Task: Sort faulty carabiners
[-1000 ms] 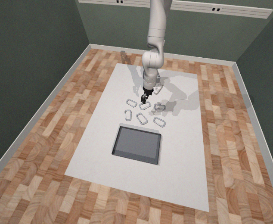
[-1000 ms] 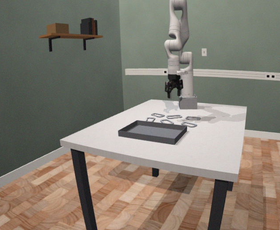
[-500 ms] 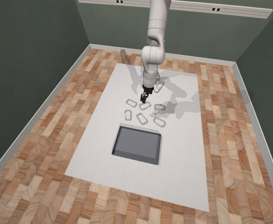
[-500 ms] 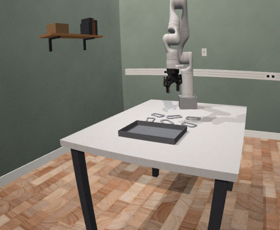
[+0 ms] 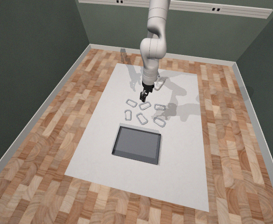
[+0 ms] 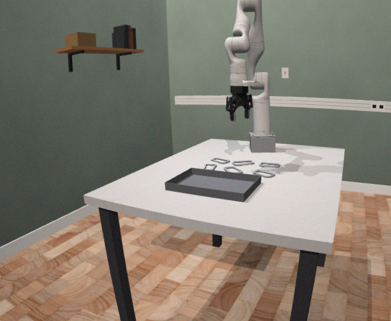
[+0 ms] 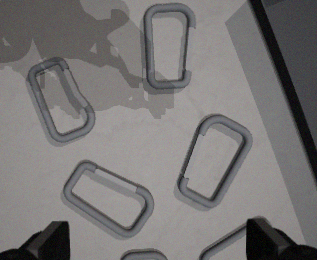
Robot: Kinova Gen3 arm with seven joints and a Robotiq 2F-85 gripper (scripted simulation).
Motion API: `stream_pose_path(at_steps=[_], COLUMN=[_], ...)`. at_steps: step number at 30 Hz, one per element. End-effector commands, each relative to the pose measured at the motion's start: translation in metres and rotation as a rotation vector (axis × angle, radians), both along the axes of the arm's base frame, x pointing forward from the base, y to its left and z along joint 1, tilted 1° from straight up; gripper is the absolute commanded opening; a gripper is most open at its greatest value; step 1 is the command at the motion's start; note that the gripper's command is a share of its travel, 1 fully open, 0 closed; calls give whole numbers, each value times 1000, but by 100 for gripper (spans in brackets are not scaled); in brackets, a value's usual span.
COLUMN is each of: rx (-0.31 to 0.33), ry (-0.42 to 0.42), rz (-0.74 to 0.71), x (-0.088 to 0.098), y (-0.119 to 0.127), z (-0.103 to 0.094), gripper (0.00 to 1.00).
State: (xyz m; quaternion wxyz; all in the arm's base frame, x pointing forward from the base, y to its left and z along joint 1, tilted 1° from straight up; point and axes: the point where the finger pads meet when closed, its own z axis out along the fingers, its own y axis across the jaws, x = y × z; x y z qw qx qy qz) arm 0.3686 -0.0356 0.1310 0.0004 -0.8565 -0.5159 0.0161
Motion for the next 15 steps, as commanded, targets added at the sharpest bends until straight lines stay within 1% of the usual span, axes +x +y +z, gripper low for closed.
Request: stream_pose_path(at_steps=[1,2,15], rx=[-4,0,0], ry=[-3,-1,-1], rz=[2,0,0], x=[1,22,22], y=[-2,-6,-6], z=[3,45,45], gripper=[100,100,100])
